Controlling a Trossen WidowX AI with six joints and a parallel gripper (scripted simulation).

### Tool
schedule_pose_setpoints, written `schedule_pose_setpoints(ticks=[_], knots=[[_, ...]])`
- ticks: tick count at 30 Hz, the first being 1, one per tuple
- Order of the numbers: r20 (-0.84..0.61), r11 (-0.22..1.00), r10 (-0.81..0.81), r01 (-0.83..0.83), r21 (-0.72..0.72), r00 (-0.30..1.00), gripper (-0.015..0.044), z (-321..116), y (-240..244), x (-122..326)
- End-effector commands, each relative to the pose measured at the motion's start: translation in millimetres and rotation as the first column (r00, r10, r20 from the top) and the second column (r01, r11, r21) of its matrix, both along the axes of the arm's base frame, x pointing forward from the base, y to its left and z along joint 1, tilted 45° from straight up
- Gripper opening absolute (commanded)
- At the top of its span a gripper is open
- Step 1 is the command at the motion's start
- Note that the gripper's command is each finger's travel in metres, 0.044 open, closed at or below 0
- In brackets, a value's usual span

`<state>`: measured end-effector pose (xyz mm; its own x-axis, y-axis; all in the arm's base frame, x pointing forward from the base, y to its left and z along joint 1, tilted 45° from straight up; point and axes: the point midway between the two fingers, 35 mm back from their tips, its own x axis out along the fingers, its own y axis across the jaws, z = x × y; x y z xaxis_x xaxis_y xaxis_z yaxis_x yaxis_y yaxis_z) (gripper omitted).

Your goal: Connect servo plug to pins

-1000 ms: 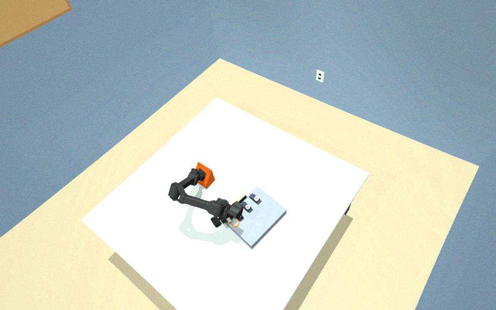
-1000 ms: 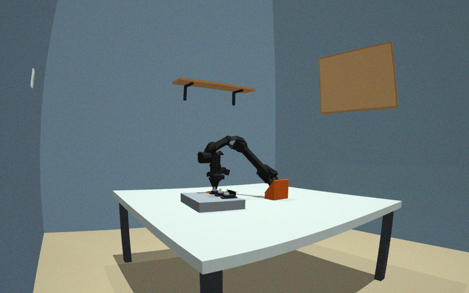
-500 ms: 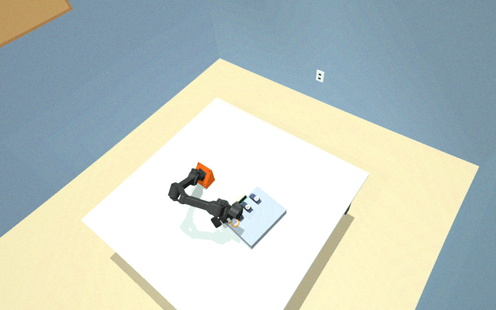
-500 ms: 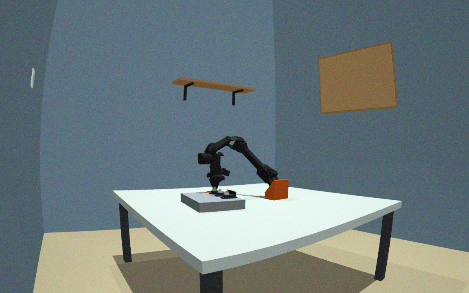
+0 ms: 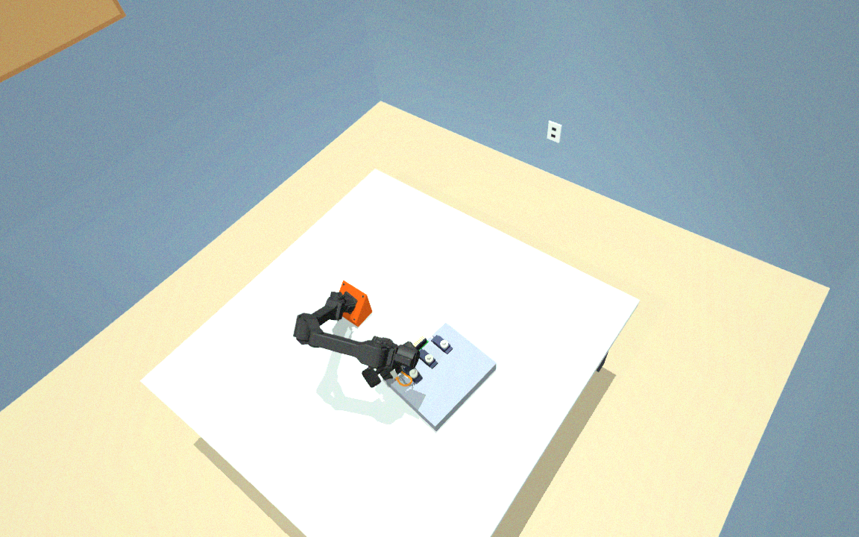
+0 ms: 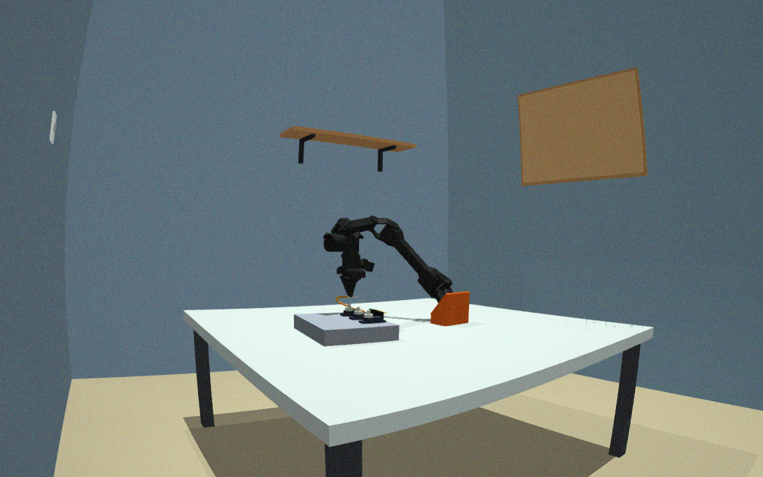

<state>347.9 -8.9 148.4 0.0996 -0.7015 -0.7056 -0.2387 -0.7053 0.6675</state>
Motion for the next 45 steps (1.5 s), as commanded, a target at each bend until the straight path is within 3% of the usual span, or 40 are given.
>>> schedule_pose_setpoints(ticks=[1,11,21,45], knots=[[0.029,1.000,-0.030,0.030,0.008,0.999,0.0000,1,4,-2],[0.225,0.971,-0.238,0.229,0.070,0.945,0.0000,-8,14,-11],[0.397,0.898,-0.439,0.406,0.169,0.806,0.0000,-17,24,-21],[0.615,0.587,-0.759,0.636,0.501,0.215,0.0000,-38,43,-47]])
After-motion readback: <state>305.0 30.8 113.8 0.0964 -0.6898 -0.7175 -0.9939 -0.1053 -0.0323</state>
